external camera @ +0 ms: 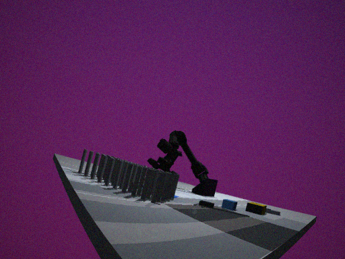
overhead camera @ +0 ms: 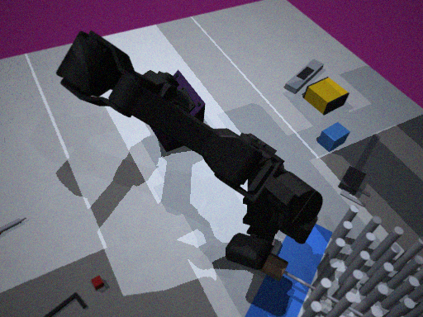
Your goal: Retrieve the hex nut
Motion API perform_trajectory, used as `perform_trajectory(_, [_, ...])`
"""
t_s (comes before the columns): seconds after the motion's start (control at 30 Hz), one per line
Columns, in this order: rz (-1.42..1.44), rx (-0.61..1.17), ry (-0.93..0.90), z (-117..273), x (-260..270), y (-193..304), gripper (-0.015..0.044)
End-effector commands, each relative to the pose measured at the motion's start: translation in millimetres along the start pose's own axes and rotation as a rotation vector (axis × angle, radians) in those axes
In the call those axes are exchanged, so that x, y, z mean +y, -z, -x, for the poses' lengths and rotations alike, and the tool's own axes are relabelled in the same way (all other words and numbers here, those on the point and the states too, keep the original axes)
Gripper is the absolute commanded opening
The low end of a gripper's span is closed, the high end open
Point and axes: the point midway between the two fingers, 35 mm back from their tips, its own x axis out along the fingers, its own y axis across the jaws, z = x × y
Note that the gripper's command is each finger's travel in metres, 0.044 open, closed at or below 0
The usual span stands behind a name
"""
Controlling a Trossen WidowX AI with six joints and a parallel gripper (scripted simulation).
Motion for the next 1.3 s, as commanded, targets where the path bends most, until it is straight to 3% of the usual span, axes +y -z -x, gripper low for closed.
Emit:
perform_trajectory(0.0, [-0.010,-0.007,0.007,1,-3,-5,0.0000])
perform_trajectory(1.27, [-0.006,-0.009,0.005,-14,3,-12,0.0000])
